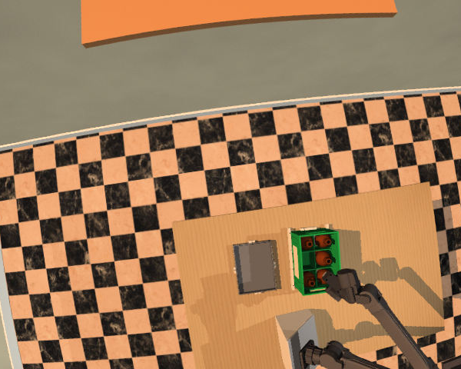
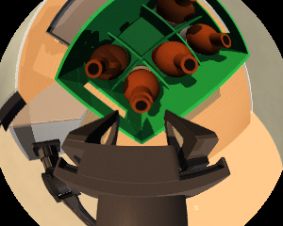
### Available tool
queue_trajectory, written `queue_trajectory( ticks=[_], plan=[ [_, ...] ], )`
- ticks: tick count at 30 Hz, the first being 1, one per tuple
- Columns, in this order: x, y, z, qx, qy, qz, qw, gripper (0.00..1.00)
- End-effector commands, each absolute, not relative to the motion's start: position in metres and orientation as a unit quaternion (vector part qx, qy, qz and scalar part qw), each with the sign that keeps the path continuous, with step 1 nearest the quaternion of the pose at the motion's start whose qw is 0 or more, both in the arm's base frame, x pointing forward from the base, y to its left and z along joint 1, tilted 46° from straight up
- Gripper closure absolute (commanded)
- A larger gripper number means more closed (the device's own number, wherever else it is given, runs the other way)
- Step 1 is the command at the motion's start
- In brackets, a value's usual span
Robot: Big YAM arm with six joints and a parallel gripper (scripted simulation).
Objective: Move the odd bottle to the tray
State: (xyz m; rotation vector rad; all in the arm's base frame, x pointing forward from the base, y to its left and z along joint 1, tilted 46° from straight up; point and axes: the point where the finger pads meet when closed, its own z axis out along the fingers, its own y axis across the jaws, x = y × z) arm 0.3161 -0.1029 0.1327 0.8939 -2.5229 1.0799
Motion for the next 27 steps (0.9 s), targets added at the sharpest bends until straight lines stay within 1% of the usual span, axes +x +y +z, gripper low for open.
queue_trajectory(
  ticks=[1, 27],
  plan=[
    [0.3194, -0.1091, 0.1307, 0.303, -0.867, 0.371, 0.134, 0.39],
    [0.3178, -0.1089, 0.1301, 0.302, -0.868, 0.371, 0.134, 0.39]
  ],
)
